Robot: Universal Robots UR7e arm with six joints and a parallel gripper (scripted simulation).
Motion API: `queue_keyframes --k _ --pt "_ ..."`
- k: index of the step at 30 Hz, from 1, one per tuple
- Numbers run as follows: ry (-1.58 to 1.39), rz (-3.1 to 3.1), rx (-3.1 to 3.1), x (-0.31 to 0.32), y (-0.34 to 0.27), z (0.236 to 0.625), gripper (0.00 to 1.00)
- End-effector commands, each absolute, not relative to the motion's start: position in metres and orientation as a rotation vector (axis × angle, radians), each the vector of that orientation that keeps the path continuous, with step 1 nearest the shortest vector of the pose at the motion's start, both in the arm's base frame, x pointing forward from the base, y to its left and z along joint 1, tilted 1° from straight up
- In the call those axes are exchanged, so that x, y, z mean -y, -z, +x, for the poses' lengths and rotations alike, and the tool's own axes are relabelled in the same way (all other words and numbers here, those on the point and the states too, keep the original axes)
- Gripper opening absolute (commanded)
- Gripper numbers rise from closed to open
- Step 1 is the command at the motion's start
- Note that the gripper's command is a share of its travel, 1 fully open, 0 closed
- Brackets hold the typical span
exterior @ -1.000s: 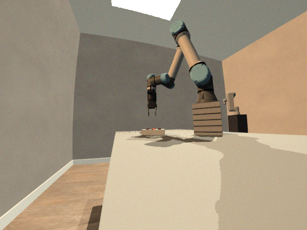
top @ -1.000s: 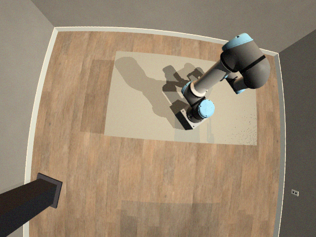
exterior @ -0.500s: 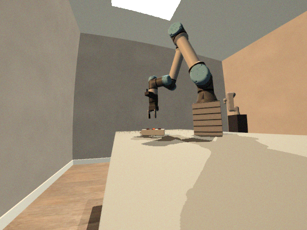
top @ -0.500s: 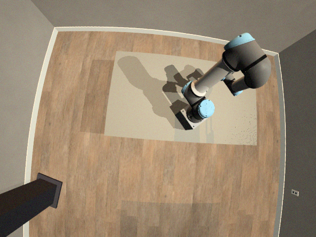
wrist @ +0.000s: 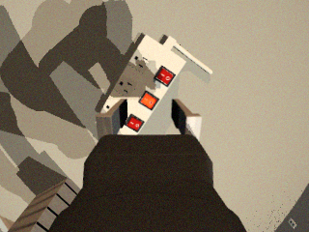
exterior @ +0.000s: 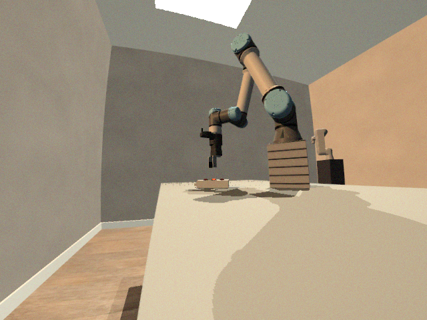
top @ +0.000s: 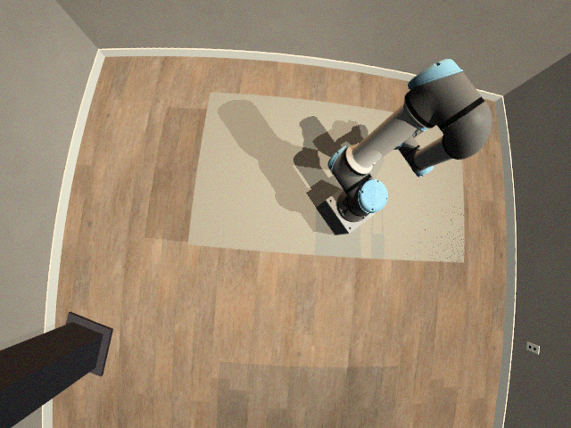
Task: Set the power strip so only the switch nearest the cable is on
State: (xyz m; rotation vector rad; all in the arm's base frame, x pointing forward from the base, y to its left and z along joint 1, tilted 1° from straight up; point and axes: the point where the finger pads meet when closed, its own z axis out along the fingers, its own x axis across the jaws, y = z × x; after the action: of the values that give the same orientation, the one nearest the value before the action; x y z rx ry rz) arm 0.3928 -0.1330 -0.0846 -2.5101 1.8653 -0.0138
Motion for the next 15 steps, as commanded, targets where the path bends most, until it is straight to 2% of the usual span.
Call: queue_keyframes --k 1,15 --pt "0.026 -2.273 -2.167 0.135 0.0908 0.3897 1.0" --pt "0.026 -1.992 -2.426 0.1366 0.0973 0.3837 1.0"
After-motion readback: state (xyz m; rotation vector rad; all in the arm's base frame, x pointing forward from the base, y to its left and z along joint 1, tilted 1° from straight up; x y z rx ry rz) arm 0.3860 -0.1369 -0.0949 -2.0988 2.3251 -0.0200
